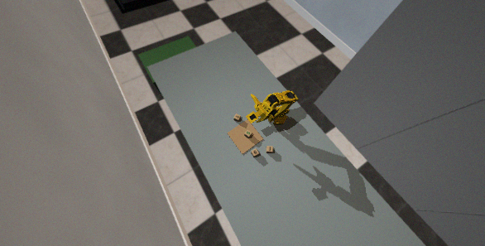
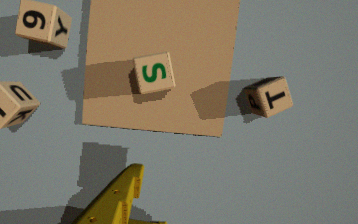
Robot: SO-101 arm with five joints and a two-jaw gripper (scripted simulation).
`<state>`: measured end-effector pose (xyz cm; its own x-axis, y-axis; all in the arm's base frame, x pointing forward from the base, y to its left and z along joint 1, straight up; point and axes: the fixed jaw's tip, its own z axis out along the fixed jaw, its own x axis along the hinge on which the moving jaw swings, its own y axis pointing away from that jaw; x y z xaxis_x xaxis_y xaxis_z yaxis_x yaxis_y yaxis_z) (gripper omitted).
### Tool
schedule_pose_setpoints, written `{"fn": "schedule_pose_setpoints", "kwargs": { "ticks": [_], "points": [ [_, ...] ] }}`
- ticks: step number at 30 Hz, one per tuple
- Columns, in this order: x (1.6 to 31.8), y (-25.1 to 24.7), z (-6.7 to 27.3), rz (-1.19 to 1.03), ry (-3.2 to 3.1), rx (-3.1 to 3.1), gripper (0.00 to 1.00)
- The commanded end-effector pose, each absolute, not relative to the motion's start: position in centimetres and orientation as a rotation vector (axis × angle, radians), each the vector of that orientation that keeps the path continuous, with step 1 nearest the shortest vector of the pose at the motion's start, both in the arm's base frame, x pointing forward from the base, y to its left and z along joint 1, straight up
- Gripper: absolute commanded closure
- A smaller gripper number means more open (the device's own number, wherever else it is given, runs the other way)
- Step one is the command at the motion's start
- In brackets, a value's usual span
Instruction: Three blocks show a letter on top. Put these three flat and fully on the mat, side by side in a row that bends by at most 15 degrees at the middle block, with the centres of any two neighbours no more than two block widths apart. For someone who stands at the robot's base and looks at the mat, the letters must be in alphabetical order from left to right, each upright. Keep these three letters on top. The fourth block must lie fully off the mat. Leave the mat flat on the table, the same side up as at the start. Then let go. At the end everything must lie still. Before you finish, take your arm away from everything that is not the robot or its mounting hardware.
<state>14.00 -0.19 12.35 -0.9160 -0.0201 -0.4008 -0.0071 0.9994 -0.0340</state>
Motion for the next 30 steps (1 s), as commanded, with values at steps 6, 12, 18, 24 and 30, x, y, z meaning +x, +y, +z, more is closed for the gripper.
{"fn": "schedule_pose_setpoints", "kwargs": {
  "ticks": [6, 12, 18, 24, 30],
  "points": [
    [14.1, 0.0, 13.4, -0.039, 2.681, -0.02, 0.0],
    [14.4, 0.9, 13.3, -0.014, 2.71, -0.092, 0.05],
    [14.9, 2.8, 13.0, 0.026, 2.759, -0.234, 0.14],
    [15.1, 5.6, 12.5, 0.064, 2.818, -0.44, 0.26],
    [14.5, 9.5, 11.4, 0.079, 2.871, -0.728, 0.42]
  ]
}}
